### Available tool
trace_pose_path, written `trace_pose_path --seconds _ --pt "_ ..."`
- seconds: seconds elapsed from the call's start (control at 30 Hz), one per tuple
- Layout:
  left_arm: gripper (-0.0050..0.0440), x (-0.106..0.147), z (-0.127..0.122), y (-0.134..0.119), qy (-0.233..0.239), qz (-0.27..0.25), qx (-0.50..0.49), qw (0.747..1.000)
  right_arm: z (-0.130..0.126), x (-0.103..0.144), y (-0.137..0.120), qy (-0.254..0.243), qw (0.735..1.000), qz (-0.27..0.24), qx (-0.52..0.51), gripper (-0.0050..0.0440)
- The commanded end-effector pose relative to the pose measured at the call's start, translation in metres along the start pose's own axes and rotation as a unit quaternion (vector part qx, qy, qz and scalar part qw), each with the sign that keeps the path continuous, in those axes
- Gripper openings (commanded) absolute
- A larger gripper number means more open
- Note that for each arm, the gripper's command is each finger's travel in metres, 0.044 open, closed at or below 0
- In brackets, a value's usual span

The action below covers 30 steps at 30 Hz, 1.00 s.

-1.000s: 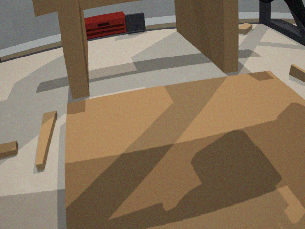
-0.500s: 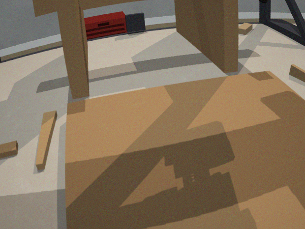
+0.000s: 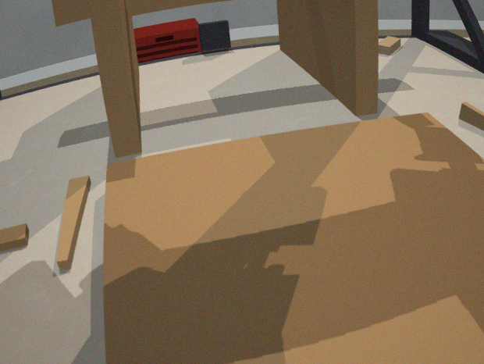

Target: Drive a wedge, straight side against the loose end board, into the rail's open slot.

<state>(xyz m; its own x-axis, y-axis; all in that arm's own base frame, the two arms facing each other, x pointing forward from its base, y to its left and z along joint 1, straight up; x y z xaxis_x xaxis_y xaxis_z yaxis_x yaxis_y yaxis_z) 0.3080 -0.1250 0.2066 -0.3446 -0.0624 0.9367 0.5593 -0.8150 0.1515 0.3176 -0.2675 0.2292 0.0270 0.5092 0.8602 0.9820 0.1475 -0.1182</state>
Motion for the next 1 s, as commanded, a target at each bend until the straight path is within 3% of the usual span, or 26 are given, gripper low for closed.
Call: trace_pose_path --seconds 0.0,0.27,0.97 --pt "0.0271 0.036 -0.012 0.028 -0.039 -0.072 -0.094 0.992 0.013 0.017 0.029 0.062 0.992 -0.071 0.081 0.0271" --pt "0.0271 0.063 -0.034 0.047 -0.090 -0.134 -0.212 0.964 0.040 0.025 0.056 0.146 0.962 -0.146 0.179 0.0271" --pt "0.0271 0.111 -0.063 0.066 -0.129 -0.236 -0.357 0.894 0.074 0.050 0.087 0.227 0.893 -0.263 0.285 0.0271"
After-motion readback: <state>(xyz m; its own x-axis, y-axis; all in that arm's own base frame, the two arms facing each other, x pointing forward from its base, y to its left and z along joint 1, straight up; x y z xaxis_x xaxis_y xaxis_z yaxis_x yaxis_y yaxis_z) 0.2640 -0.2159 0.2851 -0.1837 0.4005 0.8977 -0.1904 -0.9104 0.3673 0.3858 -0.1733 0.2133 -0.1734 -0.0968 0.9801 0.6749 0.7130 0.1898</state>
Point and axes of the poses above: on each arm, the point midway between the two fingers, 35 mm back from their tips, its own x axis back along the fingers, its own z axis across the jaws, y = z × x, the point moved 4 cm from there along x, back along the fingers, and after that the axes turned 8 degrees about -x, right-handed, at the moved point
